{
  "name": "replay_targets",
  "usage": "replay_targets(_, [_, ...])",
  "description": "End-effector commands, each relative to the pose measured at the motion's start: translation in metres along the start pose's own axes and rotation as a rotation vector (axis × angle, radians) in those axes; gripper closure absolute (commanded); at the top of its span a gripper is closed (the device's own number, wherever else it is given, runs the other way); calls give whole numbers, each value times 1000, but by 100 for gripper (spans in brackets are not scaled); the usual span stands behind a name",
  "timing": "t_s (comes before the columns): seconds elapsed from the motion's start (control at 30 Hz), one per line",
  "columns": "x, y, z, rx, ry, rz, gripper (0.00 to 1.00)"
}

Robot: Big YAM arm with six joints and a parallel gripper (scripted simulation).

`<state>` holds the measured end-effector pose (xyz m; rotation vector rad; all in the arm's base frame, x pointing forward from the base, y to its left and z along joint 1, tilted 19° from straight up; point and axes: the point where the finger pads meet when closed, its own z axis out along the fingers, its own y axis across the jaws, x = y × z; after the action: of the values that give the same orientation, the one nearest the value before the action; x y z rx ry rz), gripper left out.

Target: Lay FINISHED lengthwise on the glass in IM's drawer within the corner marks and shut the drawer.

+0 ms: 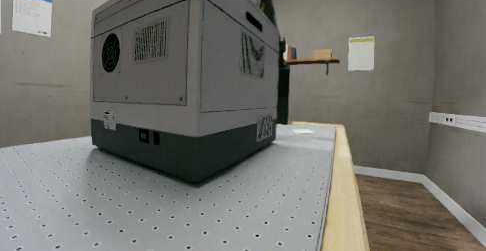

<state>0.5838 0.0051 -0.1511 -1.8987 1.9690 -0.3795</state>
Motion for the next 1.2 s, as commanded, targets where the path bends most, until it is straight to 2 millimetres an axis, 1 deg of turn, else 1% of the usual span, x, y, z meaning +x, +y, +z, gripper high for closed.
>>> replay_targets(0.0, [-2, 0, -8, -1, 0, -7, 93])
replay_targets(0.47, [-2, 0, -8, -1, 0, -7, 93])
replay_targets(0.5, [-2, -10, -7, -20, -2, -15, 93])
replay_targets(0.57, [-2, -6, -9, -31, -1, -10, 93])
replay_targets(0.6, [-2, 4, -10, -44, -1, -8, 93])
replay_targets(0.77, [-3, 9, -12, -41, -2, -8, 93])
replay_targets(0.87, [-4, 7, -13, -17, -3, -10, 93])
replay_targets(0.93, [-4, 12, -13, -28, -2, -9, 93])
replay_targets(1.03, [-4, 12, -13, -22, -2, -9, 93])
replay_targets(1.07, [-3, 17, -13, -37, -1, -7, 93])
replay_targets(1.17, [-3, 16, -14, -17, -2, -8, 93])
